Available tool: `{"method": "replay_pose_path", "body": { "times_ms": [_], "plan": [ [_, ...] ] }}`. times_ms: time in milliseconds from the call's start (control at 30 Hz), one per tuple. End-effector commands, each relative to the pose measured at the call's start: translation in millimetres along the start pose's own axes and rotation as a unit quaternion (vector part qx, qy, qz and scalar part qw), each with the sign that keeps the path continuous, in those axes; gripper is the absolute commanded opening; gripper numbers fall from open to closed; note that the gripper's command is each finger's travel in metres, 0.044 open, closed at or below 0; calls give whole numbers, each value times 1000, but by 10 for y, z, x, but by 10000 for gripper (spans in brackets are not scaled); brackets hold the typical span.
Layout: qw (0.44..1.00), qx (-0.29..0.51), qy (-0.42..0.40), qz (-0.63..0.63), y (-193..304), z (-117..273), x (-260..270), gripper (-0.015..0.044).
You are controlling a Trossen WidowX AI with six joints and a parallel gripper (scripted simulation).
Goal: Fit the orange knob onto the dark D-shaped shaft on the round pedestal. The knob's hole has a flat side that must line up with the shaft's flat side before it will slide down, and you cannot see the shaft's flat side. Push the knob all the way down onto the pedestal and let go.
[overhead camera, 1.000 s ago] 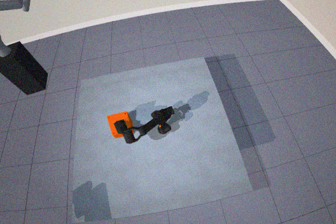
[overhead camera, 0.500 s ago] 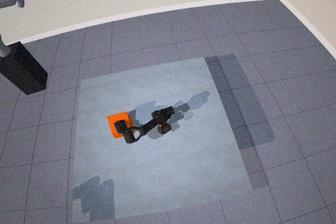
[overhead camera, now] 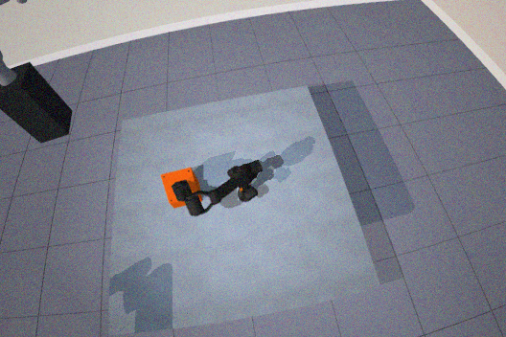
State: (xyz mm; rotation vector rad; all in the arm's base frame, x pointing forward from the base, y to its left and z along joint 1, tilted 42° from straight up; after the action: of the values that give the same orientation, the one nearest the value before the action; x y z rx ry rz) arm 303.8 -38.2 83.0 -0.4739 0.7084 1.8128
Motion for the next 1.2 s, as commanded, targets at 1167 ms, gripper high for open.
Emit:
{"method": "replay_pose_path", "body": {
  "times_ms": [1167],
  "plan": [
    [999, -2, 2, 44, 20, 35, 7, 0]
  ]
}}
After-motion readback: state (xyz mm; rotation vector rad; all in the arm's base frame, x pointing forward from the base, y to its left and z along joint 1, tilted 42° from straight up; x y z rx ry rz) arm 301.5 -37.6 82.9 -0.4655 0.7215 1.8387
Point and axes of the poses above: the point midway between the two fingers, 35 mm back from their tips, its own z axis back along the fingers, its own x axis across the jaws, y = z × x, the point moved 6 cm from there along z, back along the fingers, and after that the axes turned 1 degree about z, right-handed, at the moved point
